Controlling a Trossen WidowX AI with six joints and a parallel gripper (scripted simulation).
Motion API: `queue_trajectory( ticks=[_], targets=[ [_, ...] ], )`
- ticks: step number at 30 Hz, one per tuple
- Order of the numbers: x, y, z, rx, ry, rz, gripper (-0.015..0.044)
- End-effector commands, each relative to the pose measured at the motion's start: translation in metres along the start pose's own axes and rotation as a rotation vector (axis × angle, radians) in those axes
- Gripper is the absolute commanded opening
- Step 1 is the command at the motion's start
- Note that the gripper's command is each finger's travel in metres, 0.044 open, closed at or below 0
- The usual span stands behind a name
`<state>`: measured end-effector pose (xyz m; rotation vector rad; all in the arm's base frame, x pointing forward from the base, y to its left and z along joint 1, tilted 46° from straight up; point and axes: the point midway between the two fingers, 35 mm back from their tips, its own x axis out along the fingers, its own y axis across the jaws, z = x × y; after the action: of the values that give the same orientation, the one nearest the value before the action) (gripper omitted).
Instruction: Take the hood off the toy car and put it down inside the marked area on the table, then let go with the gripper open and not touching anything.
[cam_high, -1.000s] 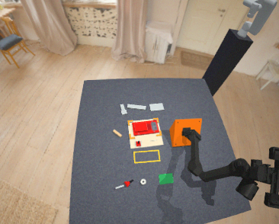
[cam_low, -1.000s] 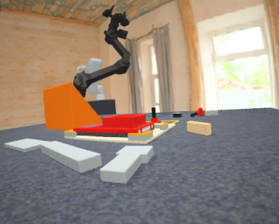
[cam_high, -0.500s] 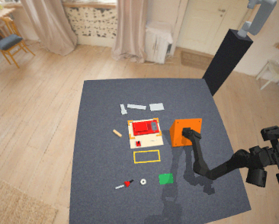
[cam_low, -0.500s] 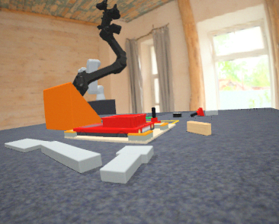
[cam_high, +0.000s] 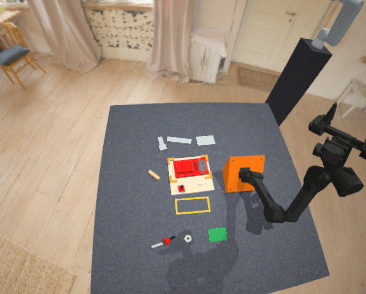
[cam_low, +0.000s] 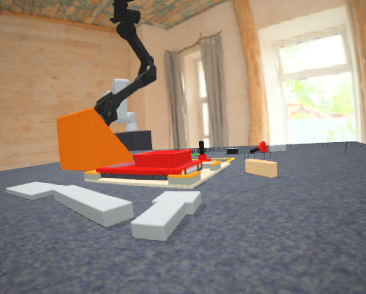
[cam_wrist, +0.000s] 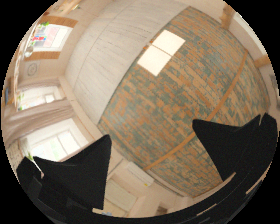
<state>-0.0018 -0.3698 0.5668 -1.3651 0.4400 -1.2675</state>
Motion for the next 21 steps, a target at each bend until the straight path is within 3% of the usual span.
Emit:
queue_trajectory(
  ticks=[1,12,21],
  targets=[
    [0.022,0.06,-0.002,0.137,-0.012,0.151,0.044],
    [0.047,0.216,0.027,0.422,-0.026,0.557,0.044],
    [0.027,0.344,0.077,0.594,-0.015,0.94,0.044]
  ],
)
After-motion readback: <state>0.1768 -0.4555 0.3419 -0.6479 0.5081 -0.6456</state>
